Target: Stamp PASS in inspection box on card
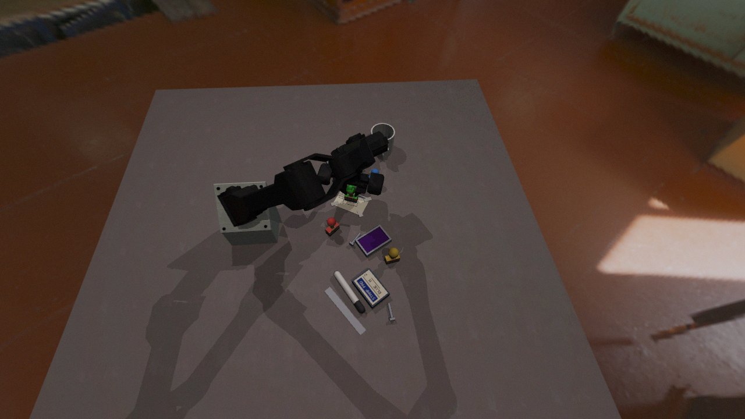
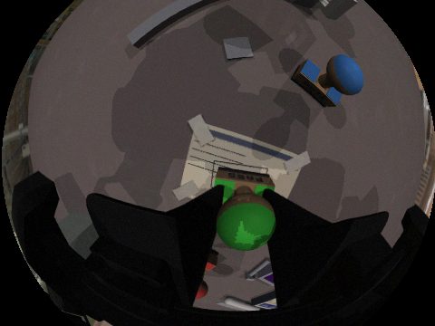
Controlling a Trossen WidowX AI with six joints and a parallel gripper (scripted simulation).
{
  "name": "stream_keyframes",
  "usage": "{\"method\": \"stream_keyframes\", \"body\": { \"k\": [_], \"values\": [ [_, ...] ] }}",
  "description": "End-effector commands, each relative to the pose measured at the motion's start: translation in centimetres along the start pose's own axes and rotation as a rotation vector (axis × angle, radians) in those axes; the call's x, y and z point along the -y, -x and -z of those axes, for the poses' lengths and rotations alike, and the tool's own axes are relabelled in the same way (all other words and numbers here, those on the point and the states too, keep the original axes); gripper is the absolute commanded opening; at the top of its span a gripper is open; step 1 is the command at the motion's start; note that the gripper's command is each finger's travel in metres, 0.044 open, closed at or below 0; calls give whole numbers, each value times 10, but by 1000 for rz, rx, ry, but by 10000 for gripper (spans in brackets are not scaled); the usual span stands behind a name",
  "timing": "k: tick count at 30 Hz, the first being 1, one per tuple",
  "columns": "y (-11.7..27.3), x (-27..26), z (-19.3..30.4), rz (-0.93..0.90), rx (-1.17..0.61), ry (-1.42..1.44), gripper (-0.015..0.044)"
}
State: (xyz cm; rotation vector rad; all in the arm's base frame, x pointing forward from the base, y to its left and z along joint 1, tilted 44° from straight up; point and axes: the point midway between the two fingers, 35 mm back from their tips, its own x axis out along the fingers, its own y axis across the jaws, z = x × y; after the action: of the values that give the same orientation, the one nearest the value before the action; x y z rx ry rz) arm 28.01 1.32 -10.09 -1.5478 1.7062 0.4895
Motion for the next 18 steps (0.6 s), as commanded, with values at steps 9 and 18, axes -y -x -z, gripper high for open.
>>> {"method": "stream_keyframes", "body": {
  "k": [9, 18],
  "values": [
    [-8, -2, 2, -2, -8, 6, 0],
    [-9, -2, 2, -2, -8, 6, 0]
  ]
}}
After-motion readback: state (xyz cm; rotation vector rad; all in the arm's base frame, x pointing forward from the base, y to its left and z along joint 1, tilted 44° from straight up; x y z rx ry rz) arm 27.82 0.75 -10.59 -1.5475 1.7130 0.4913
